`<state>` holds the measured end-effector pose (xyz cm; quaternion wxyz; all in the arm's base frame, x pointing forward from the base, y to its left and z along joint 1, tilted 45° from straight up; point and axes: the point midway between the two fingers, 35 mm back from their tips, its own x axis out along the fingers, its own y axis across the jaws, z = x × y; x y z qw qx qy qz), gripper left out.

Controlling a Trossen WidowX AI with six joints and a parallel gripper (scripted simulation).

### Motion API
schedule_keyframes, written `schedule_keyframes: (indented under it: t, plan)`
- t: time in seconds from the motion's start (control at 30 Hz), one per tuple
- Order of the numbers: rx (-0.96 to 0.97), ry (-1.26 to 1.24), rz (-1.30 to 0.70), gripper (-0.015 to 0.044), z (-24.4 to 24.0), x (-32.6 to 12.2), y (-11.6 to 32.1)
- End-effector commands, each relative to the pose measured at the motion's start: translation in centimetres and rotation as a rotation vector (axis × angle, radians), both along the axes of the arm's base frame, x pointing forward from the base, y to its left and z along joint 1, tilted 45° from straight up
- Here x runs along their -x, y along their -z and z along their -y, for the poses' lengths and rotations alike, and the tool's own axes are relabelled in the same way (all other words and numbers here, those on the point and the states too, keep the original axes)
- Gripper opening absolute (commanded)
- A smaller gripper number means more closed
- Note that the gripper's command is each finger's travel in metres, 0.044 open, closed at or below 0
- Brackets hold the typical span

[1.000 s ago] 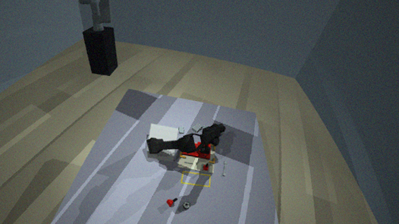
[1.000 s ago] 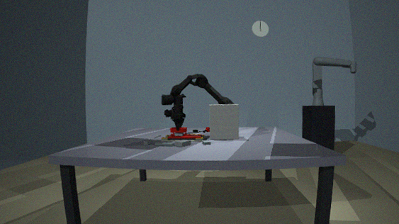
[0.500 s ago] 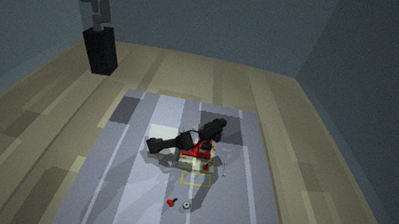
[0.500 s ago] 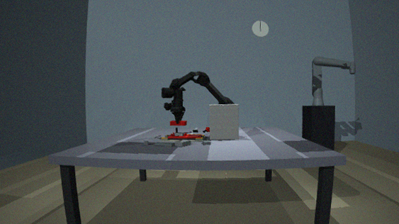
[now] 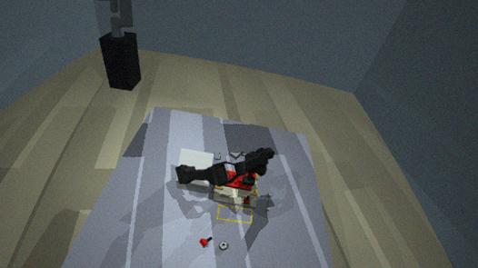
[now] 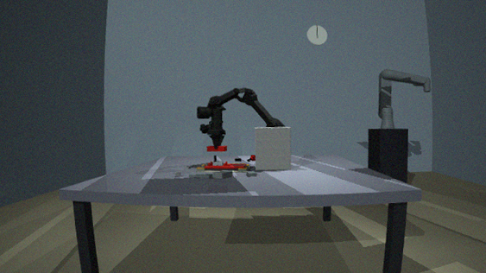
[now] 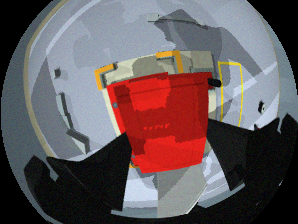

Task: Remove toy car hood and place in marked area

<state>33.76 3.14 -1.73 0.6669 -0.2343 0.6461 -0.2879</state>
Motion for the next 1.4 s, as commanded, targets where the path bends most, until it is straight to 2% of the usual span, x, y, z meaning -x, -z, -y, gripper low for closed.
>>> schedule_keyframes:
  t: [0.0,1.37]
  plan:
    - [-0.002,0.006,-0.003,0.0,1.2,0.1,-1.1]
    - [0.021,-0.003,-0.01,0.0,11.6,3.3,-11.9]
